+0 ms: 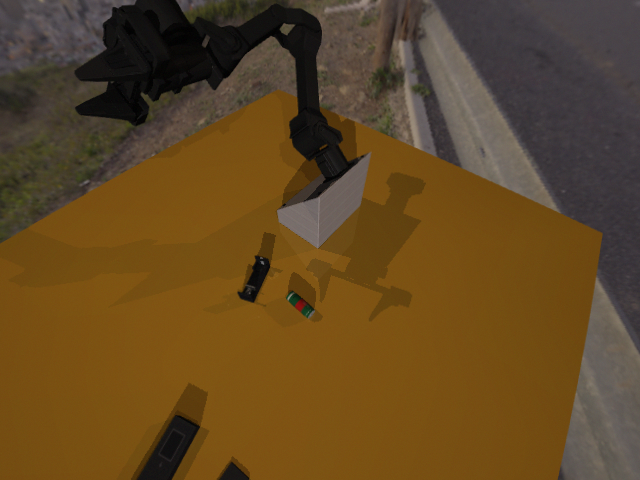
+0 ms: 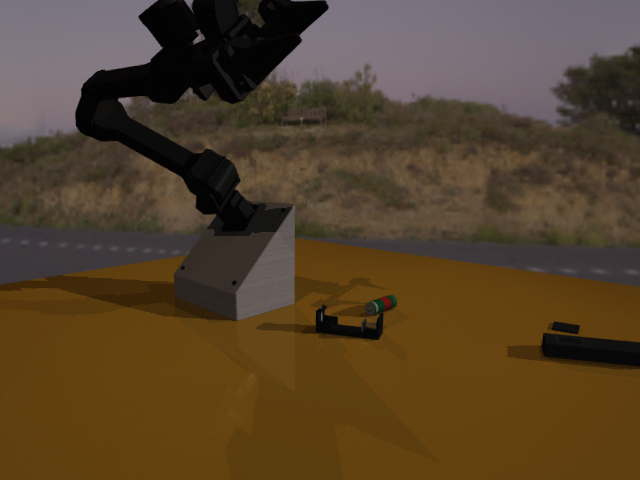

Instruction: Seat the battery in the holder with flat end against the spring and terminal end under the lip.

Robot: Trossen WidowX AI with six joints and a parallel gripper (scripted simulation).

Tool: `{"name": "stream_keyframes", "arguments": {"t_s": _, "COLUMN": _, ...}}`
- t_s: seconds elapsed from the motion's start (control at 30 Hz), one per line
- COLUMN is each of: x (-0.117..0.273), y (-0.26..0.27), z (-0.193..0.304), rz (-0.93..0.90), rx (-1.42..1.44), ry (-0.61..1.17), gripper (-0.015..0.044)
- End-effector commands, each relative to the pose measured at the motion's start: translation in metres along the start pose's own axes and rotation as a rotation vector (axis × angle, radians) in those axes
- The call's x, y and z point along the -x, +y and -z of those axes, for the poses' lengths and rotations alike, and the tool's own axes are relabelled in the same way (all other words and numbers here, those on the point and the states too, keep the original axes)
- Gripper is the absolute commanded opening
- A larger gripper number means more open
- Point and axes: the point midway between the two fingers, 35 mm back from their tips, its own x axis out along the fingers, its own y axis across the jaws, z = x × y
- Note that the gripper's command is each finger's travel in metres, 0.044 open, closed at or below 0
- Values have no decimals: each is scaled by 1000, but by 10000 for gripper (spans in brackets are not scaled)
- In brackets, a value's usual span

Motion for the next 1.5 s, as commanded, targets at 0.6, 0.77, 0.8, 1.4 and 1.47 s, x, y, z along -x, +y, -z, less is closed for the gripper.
{"name": "stream_keyframes", "arguments": {"t_s": 0.6, "x": -43, "y": 10, "z": 287, "rz": -96, "rx": 741, "ry": 1117, "gripper": 244}}
{"name": "stream_keyframes", "arguments": {"t_s": 0.77, "x": -12, "y": 8, "z": 354, "rz": -241, "rx": 1026, "ry": 1413, "gripper": 244}}
{"name": "stream_keyframes", "arguments": {"t_s": 0.8, "x": -5, "y": 7, "z": 366, "rz": -276, "rx": 1086, "ry": 1470, "gripper": 244}}
{"name": "stream_keyframes", "arguments": {"t_s": 1.4, "x": 57, "y": -10, "z": 439, "rz": -616, "rx": 1545, "ry": 1863, "gripper": 244}}
{"name": "stream_keyframes", "arguments": {"t_s": 1.47, "x": 58, "y": -12, "z": 442, "rz": -617, "rx": 1545, "ry": 1863, "gripper": 244}}
